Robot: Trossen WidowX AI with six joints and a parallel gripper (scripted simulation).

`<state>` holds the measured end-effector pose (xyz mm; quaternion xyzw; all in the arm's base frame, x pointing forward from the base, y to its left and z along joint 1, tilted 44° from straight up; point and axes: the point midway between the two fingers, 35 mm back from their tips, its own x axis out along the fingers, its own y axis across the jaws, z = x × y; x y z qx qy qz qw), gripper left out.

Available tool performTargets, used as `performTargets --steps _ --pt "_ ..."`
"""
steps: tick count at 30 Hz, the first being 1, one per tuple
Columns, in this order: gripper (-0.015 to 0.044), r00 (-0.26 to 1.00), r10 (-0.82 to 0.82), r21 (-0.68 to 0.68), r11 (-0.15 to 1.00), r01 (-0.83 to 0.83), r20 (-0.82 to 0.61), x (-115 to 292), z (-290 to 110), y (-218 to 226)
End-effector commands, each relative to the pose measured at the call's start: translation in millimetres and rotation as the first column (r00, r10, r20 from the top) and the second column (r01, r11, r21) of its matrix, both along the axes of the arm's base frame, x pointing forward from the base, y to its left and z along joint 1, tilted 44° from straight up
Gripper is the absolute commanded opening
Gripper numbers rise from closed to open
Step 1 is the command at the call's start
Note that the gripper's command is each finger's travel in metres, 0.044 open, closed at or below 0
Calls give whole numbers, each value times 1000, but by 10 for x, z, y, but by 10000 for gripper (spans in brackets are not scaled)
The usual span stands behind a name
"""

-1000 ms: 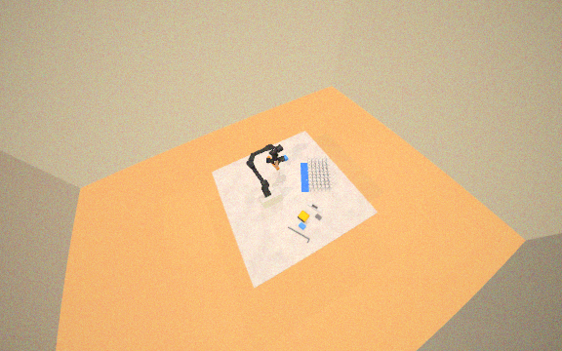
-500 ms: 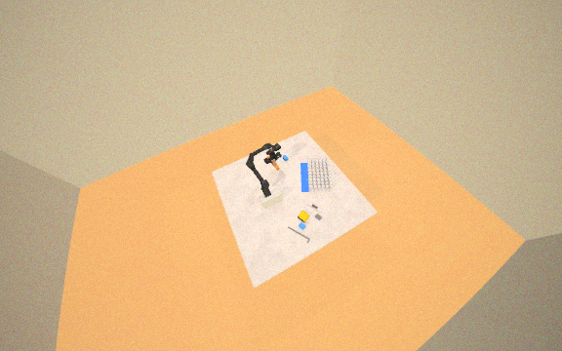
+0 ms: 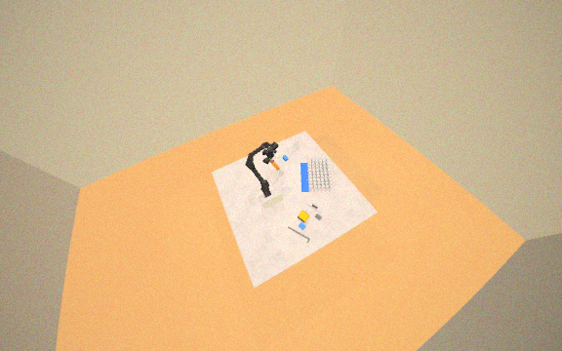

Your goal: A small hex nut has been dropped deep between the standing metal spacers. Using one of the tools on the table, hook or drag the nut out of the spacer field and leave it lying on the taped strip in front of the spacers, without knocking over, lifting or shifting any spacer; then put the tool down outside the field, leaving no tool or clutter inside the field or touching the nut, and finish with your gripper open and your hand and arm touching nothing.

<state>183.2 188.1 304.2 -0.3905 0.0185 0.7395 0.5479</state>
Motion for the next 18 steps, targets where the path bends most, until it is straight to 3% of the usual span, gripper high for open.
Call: performTargets --steps 1,18 --pt "0 992 82 41 995 -86 91 -71 115 53" --pt "0 785 366 111 872 -477 500 -405 439 247"
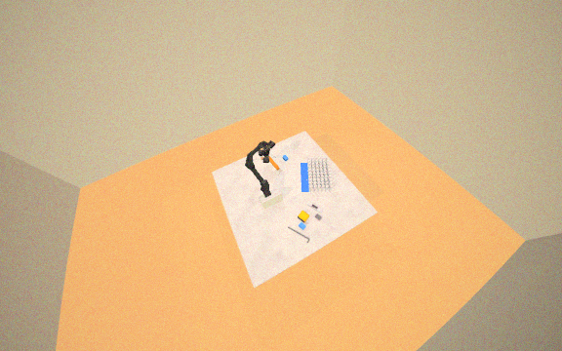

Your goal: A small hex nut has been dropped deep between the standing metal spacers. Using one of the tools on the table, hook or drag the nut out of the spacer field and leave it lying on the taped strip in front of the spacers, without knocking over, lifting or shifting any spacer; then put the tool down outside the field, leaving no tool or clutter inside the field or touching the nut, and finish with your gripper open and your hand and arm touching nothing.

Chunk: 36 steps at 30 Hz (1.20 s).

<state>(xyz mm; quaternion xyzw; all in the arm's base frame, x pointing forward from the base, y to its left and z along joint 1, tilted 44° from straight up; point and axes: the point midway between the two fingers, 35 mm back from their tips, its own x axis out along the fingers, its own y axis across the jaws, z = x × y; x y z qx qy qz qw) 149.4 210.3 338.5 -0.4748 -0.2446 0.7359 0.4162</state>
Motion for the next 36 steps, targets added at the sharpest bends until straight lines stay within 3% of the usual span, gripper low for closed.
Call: performTargets --steps 1,7,36 --pt "0 993 74 53 995 -79 92 -88 115 34" --pt "0 967 155 99 979 -177 202 -183 200 71" --pt "0 966 161 90 979 -182 204 -143 82 178"
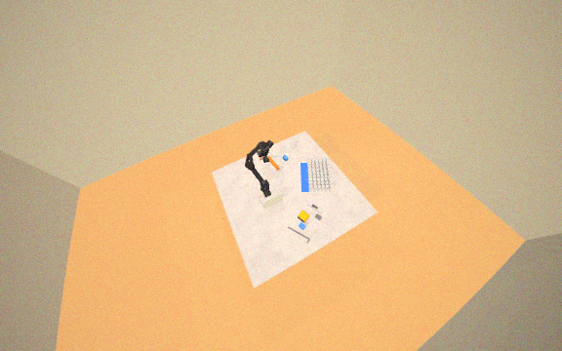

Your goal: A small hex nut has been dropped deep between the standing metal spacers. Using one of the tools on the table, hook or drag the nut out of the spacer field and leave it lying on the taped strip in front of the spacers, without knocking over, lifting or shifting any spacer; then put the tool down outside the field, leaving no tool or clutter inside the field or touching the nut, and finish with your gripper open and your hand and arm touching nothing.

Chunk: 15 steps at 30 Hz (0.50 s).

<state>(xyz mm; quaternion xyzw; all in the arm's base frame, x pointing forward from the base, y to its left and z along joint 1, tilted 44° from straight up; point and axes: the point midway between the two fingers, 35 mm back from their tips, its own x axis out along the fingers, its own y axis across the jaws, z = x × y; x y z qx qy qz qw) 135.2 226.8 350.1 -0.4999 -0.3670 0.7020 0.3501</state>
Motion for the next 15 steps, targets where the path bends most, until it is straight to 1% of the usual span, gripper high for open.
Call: performTargets --steps 1,15 --pt "0 1000 0 -6 1000 0 -7 1 -39 18" --pt "0 1000 2 -10 1000 -2 -5 21 -112 86"
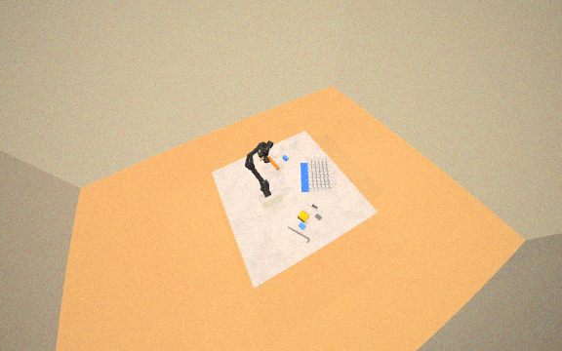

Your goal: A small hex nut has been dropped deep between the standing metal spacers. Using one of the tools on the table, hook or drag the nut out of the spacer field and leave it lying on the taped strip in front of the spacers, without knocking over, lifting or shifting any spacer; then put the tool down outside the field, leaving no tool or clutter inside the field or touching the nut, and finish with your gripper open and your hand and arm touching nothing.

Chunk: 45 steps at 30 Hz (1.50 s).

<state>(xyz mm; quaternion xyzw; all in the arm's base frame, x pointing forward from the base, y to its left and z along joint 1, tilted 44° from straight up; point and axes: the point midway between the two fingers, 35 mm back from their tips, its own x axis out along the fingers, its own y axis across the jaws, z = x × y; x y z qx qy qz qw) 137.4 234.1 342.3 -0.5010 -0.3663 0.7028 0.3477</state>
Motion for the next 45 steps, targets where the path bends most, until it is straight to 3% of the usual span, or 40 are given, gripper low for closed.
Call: performTargets --steps 1,45 --pt "0 1000 -1 -6 1000 1 -6 0 -39 18" --pt "0 1000 2 -12 1000 -2 -2 33 -263 239"
